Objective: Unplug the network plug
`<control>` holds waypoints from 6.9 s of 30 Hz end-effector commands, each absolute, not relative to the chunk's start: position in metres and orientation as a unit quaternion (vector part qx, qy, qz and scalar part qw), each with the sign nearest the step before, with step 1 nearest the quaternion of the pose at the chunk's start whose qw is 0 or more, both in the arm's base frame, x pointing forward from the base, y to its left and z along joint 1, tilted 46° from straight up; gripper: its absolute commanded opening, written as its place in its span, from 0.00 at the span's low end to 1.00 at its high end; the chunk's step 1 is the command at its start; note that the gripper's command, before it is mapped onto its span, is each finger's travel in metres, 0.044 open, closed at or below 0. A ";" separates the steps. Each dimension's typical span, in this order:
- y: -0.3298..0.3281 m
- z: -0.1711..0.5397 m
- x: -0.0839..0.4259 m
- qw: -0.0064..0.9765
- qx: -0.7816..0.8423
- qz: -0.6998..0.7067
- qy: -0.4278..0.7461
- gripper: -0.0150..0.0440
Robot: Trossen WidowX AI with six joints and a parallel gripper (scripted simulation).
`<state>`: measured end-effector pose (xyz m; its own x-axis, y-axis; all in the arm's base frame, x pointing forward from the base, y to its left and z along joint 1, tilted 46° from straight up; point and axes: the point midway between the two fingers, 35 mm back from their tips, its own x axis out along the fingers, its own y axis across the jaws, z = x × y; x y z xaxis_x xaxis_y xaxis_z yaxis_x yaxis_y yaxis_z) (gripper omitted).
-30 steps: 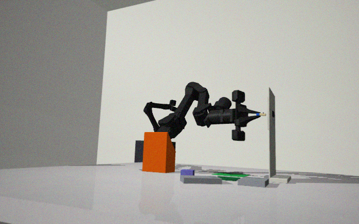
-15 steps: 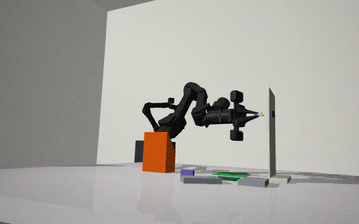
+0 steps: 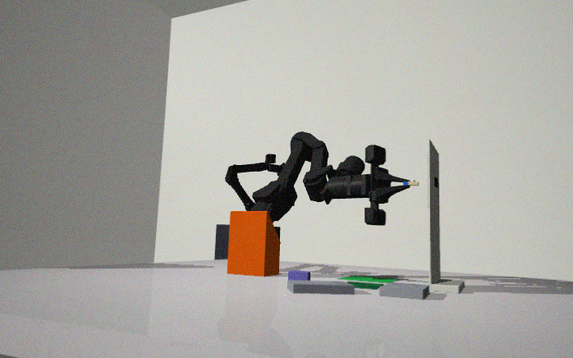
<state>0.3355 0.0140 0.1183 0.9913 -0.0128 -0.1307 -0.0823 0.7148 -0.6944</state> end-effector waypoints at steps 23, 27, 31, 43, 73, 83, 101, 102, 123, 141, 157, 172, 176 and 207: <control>0.014 0.118 0.324 0.923 -0.378 0.019 0.067 0.25; 0.014 0.118 0.322 0.923 -0.378 0.019 0.067 0.25; 0.014 0.118 0.321 0.923 -0.378 0.019 0.067 0.25; 0.014 0.119 0.316 0.923 -0.378 0.019 0.067 0.25; 0.014 0.120 0.307 0.923 -0.378 0.019 0.067 0.25; 0.005 0.126 0.308 0.923 -0.379 0.020 0.066 0.25; -0.029 0.144 0.300 0.922 -0.380 0.020 0.068 0.25; -0.031 0.145 0.299 0.922 -0.380 0.020 0.068 0.25; 0.023 0.106 0.289 0.865 -0.434 0.238 0.075 0.25; 0.109 0.068 0.238 0.743 -0.416 0.524 -0.018 0.25; 0.116 0.062 0.236 0.737 -0.414 0.533 -0.022 0.25; 0.125 0.052 0.237 0.736 -0.416 0.534 -0.020 0.25; 0.128 0.049 0.237 0.736 -0.416 0.534 -0.020 0.25; 0.146 0.032 0.233 0.737 -0.414 0.534 -0.021 0.25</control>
